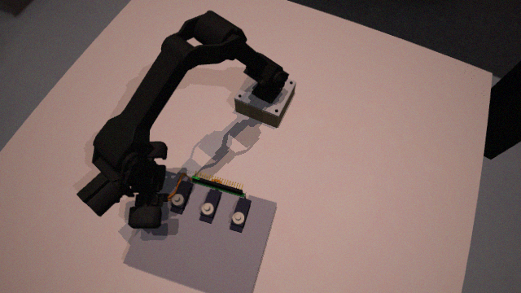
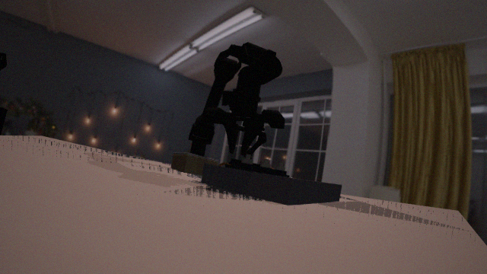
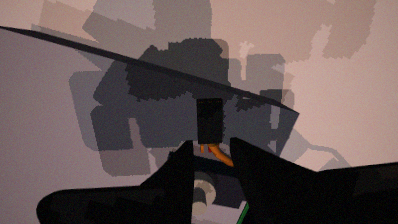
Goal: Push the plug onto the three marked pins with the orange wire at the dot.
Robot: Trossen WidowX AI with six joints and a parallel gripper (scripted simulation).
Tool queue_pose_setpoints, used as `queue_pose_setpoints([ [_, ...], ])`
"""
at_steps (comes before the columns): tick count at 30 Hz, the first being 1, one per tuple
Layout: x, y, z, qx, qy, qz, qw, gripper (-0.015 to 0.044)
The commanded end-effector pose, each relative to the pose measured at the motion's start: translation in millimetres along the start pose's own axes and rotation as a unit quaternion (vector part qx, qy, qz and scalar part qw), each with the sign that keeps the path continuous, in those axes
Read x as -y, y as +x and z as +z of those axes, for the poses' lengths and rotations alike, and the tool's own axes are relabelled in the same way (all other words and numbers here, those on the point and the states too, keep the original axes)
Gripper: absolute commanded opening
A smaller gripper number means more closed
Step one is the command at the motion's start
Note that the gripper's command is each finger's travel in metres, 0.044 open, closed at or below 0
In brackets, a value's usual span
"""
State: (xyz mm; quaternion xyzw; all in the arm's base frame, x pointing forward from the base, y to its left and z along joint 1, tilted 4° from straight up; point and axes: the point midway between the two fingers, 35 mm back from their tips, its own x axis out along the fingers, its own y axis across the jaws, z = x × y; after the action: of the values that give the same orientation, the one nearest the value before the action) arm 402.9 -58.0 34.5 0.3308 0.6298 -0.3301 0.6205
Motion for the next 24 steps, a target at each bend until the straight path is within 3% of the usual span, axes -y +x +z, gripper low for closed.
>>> queue_pose_setpoints([
  [1, 2, 15, -2, -0.007, 0.003, -0.005, 1.0, 0.0115],
  [17, 2, 30, -2, -0.007, 0.003, -0.005, 1.0, 0.0115],
  [20, 2, 30, -2, -0.007, 0.003, -0.005, 1.0, 0.0036],
  [24, 2, 30, -2, -0.007, 0.003, -0.005, 1.0, 0.001],
])
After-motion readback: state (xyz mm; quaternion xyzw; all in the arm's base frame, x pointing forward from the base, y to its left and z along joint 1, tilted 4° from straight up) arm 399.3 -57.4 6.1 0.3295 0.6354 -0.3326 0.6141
